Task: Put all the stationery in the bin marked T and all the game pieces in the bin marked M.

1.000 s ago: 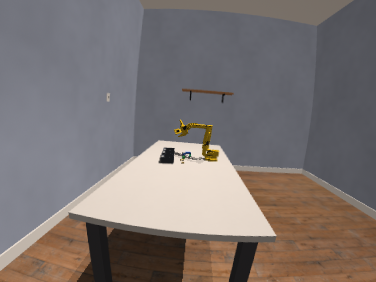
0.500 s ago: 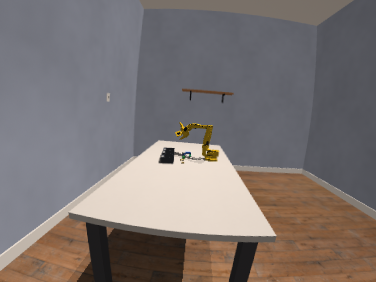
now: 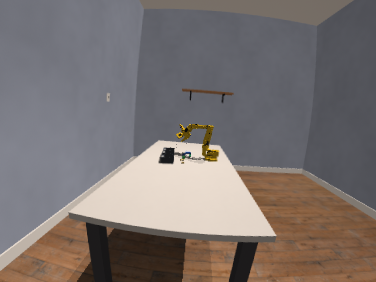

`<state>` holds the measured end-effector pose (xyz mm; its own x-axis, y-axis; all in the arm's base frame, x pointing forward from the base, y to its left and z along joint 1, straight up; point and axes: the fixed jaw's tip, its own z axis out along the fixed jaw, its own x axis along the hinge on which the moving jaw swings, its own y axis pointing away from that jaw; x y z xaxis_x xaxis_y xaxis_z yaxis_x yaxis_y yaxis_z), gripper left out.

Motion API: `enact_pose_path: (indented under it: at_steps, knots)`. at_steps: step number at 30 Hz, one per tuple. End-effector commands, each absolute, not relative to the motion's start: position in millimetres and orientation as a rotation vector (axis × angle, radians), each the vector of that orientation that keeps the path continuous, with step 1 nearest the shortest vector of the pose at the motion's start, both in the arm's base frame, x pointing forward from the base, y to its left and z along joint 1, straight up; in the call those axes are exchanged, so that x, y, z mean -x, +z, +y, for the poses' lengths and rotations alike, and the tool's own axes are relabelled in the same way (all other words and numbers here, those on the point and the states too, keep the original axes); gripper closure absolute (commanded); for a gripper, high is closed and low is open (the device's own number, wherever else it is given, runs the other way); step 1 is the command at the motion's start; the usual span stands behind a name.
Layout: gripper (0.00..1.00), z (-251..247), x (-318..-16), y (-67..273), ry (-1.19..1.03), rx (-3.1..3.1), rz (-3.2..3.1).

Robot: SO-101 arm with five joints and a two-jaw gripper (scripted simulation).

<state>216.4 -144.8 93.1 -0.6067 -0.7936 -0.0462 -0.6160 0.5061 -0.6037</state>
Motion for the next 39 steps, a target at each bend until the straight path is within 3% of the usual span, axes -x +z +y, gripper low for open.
enact_pose_path:
  at_steps: [1,19,39]
  knots:
    - [0.00,-143.9,-215.1,103.9,-0.826,1.180,2.406]
    - [0.00,-125.7,-215.3,95.8,-0.680,1.067,2.486]
    - [0.00,-47.9,-197.0,105.5,-0.240,0.509,2.734]
